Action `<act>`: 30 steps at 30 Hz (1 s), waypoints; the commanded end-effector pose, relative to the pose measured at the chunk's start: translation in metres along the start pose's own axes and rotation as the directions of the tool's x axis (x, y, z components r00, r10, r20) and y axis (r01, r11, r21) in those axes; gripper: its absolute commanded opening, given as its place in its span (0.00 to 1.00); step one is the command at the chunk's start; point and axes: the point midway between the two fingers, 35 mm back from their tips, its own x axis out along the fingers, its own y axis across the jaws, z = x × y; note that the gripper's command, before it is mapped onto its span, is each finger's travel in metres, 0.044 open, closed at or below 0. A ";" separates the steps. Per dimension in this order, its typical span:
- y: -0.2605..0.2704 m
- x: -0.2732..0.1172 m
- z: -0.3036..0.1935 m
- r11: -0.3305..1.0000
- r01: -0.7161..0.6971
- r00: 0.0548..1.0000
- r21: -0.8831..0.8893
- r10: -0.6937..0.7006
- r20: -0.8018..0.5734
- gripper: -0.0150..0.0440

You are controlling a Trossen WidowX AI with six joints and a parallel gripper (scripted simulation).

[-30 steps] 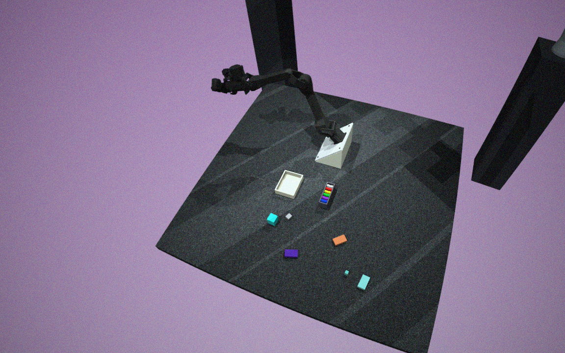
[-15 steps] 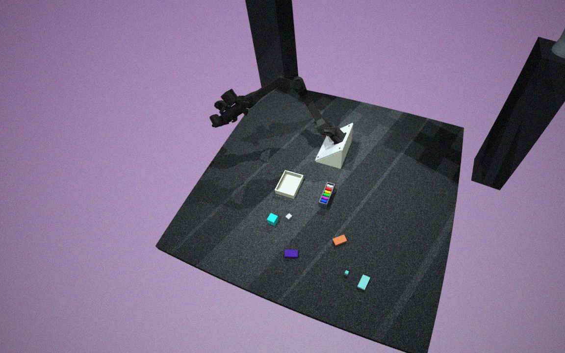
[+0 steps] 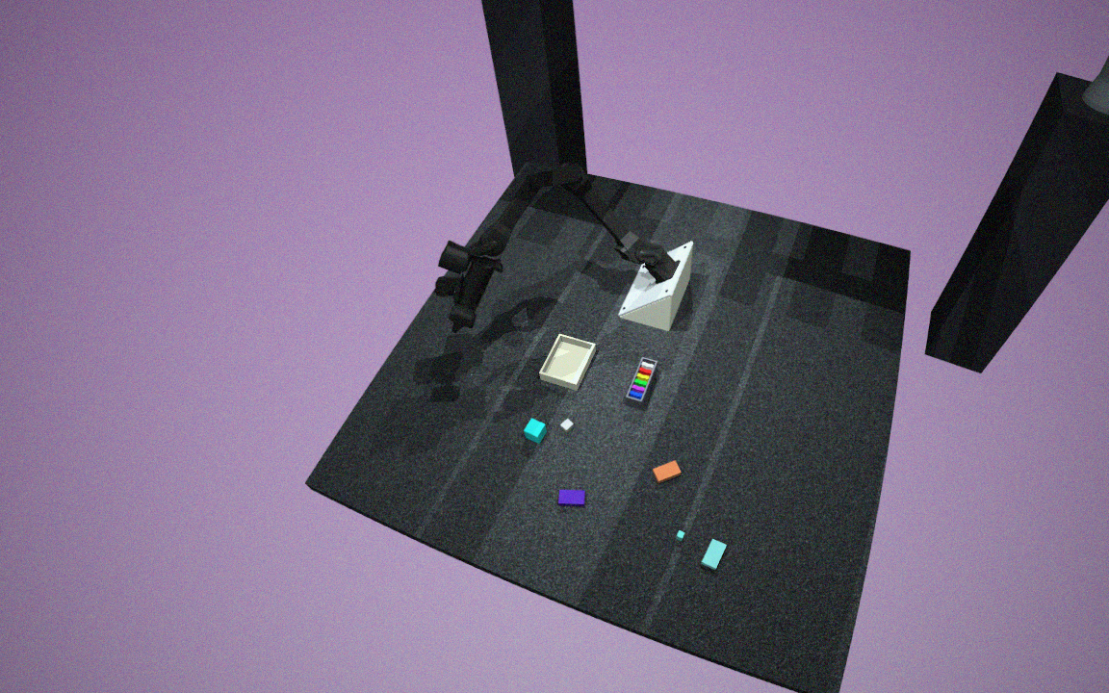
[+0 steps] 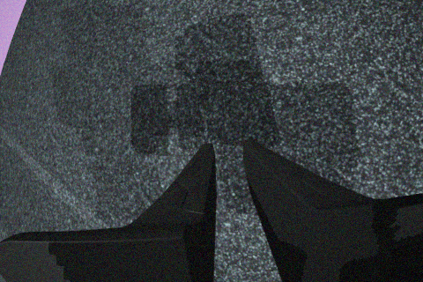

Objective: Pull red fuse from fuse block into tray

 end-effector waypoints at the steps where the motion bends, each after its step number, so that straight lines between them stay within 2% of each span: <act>1: 0.042 0.008 -0.059 0.977 -0.070 0.987 -0.202 0.038 -0.158 0.36; 5: 0.077 0.005 -0.113 0.905 -0.165 0.956 -0.391 0.050 -0.289 0.36; 10: 0.116 -0.009 -0.184 0.725 -0.327 0.896 -0.607 0.035 -0.442 0.36; 14: 0.141 -0.031 -0.241 0.501 -0.465 0.841 -0.730 -0.008 -0.541 0.36; 18: 0.156 -0.060 -0.297 0.207 -0.586 0.788 -0.783 -0.080 -0.611 0.36; 21: 0.160 -0.086 -0.338 -0.054 -0.650 0.755 -0.758 -0.152 -0.637 0.36; 24: 0.157 -0.115 -0.376 -0.332 -0.675 0.736 -0.659 -0.235 -0.635 0.36; 28: 0.141 -0.152 -0.415 -0.672 -0.624 0.741 -0.400 -0.347 -0.575 0.36; 30: 0.129 -0.168 -0.428 -0.789 -0.569 0.756 -0.232 -0.391 -0.525 0.36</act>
